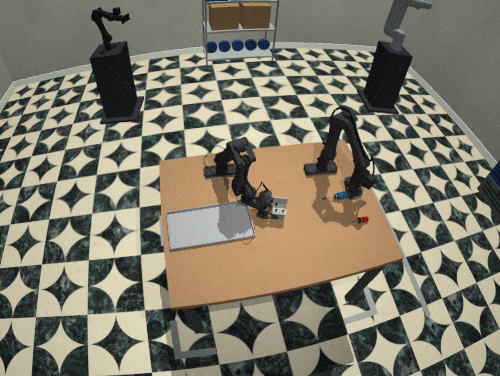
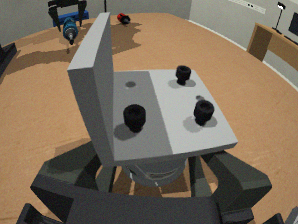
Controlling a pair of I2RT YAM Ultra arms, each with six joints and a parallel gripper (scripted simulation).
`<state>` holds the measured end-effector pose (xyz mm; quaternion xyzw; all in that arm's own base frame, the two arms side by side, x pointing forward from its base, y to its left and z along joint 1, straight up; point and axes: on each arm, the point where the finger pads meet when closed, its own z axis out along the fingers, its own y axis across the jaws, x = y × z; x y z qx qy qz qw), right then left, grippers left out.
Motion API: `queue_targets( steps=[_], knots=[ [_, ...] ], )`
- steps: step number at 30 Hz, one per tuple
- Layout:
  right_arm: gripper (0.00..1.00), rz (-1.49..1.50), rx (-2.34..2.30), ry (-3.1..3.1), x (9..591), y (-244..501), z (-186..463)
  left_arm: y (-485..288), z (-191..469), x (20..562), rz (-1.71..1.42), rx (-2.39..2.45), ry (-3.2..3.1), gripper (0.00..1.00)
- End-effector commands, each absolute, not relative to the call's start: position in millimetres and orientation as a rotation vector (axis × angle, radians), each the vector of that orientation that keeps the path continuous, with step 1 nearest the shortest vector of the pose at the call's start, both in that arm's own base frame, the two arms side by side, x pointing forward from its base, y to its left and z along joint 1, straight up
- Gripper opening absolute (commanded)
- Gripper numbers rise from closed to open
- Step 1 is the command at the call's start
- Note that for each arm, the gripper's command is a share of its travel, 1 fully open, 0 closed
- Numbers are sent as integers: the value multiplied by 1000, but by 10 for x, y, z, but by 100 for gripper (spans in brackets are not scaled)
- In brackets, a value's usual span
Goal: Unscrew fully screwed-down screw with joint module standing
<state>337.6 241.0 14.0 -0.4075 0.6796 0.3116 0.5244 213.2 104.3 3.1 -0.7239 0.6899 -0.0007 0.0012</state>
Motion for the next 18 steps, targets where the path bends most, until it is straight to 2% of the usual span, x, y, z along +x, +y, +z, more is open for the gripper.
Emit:
queue_targets(
  steps=[1, 13, 18],
  knots=[
    [59, 758, -989, 1628, 3401, 2476, 91, 1048, 41, 2158, -9, -2259, 2165, 65],
    [59, 758, -989, 1628, 3401, 2476, 91, 1060, 380, 2205, -22, -2232, 2161, 65],
    [59, 758, -989, 1628, 3401, 2476, 91, 1016, 283, 2114, 1, -2262, 2189, 65]
  ],
)
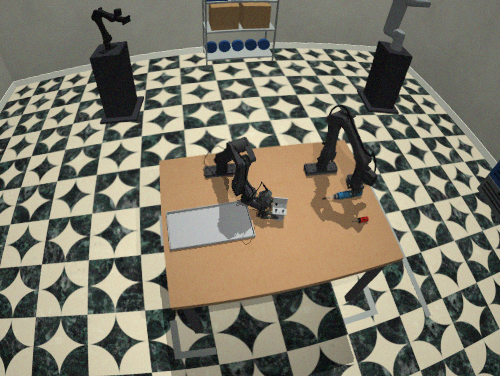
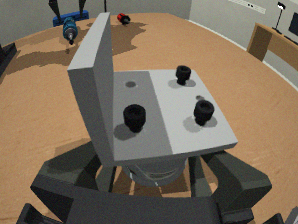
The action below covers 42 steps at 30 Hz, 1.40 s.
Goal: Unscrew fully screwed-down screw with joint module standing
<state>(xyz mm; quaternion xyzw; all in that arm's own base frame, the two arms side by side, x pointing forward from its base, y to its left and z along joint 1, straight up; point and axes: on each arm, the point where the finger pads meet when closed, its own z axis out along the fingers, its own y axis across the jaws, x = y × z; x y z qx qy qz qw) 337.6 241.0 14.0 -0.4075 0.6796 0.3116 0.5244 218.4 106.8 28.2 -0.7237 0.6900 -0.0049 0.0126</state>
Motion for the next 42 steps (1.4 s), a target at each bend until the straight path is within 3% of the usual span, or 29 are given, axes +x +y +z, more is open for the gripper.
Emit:
queue_targets(
  steps=[1, 34, 35, 42],
  knots=[
    [59, 758, -989, 1628, 3401, 2476, 91, 1060, 401, 2203, -21, -2234, 2160, 65],
    [59, 758, -989, 1628, 3401, 2476, 91, 1033, 647, 2105, 2, -2265, 2177, 65],
    [68, 758, -989, 1628, 3401, 2476, 91, 1033, 647, 2105, 2, -2265, 2177, 65],
    [68, 758, -989, 1628, 3401, 2476, 91, 1044, 633, 2133, -3, -2267, 2166, 65]
  ],
)
